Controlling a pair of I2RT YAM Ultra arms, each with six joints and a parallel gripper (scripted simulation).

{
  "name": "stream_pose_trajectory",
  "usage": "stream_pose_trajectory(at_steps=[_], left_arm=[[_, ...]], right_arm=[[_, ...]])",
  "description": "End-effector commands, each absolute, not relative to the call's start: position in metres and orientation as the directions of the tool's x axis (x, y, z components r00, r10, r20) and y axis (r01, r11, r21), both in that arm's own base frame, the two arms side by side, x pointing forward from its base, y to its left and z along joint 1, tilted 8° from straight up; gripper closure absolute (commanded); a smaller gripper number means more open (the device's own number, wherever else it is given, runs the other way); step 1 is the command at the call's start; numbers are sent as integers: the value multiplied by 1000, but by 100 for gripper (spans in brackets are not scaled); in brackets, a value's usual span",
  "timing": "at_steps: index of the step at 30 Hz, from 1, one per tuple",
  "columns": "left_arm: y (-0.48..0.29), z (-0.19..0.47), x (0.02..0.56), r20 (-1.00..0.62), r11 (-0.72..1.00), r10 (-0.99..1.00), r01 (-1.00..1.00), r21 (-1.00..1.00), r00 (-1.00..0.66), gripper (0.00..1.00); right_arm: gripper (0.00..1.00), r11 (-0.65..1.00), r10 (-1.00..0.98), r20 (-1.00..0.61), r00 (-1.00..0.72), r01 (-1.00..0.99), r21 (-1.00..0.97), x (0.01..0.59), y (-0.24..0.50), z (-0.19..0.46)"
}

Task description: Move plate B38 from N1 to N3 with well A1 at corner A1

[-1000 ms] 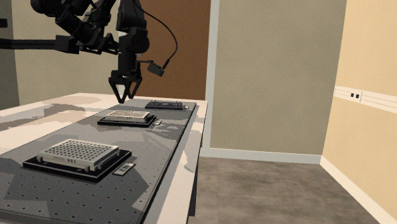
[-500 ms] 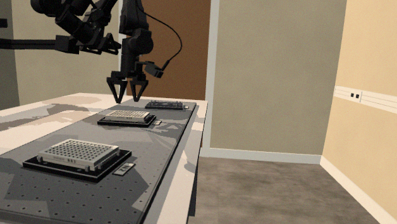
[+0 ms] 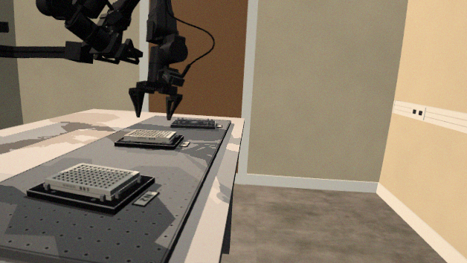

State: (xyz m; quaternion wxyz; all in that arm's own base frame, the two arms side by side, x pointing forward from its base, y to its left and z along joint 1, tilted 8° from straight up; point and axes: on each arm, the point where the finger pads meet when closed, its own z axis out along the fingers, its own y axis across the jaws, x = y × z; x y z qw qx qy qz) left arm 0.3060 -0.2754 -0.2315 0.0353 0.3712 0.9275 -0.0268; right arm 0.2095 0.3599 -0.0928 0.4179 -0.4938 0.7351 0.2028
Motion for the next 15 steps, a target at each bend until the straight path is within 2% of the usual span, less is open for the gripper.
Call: stream_pose_trajectory(at_steps=[1,7,9,15], left_arm=[[-287,-216,322,-217,553,808,832,-41,-548,0],[-280,-213,323,-270,373,893,928,-6,-361,0],[-280,-213,323,-270,373,893,928,-6,-361,0],[-273,-207,324,-323,144,940,987,68,-114,0]], right_arm=[[0,420,-544,-826,-147,-900,-117,208,363,-83],[0,420,-544,-826,-147,-900,-117,208,363,-83],[0,420,-544,-826,-147,-900,-117,208,363,-83],[0,420,-544,-826,-147,-900,-117,208,363,-83]])
